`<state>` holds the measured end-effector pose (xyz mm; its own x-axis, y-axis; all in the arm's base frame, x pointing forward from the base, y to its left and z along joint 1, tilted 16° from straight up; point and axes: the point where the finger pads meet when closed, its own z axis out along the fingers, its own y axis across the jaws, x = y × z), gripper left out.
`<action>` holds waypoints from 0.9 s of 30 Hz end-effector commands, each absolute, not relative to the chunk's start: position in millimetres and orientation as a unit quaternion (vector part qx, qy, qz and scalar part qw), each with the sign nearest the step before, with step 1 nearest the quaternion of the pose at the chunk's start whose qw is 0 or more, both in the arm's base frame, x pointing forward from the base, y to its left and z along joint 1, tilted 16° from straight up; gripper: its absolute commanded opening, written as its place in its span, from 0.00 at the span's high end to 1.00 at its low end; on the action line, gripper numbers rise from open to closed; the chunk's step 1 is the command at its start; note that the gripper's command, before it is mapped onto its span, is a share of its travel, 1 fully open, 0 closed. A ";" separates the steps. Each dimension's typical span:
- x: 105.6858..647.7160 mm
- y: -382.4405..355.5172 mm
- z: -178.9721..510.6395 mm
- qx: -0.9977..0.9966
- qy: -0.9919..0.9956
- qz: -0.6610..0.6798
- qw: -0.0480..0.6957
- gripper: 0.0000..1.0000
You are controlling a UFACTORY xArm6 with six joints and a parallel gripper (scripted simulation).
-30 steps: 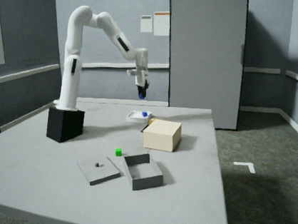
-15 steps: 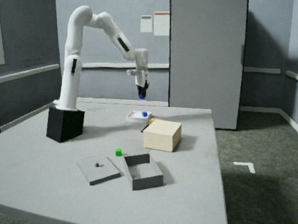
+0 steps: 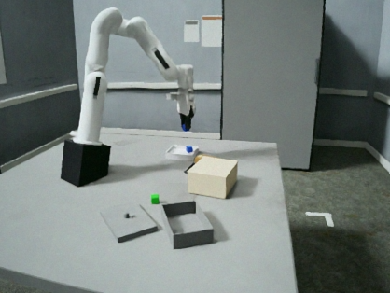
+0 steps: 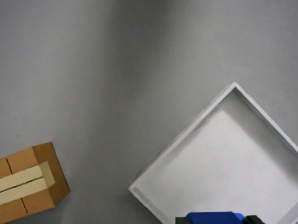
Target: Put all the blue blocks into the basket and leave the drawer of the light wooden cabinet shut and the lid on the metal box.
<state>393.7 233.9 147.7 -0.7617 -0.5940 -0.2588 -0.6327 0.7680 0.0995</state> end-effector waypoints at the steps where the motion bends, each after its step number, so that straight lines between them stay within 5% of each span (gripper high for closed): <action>1: 395.6 235.6 144.5 -0.328 0.934 0.091 0.109 1.00; 27: 401.3 245.2 107.0 -0.328 0.934 0.091 0.109 1.00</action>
<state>399.0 242.7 113.5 -0.7617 -0.5939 -0.2592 -0.6326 0.7681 0.0991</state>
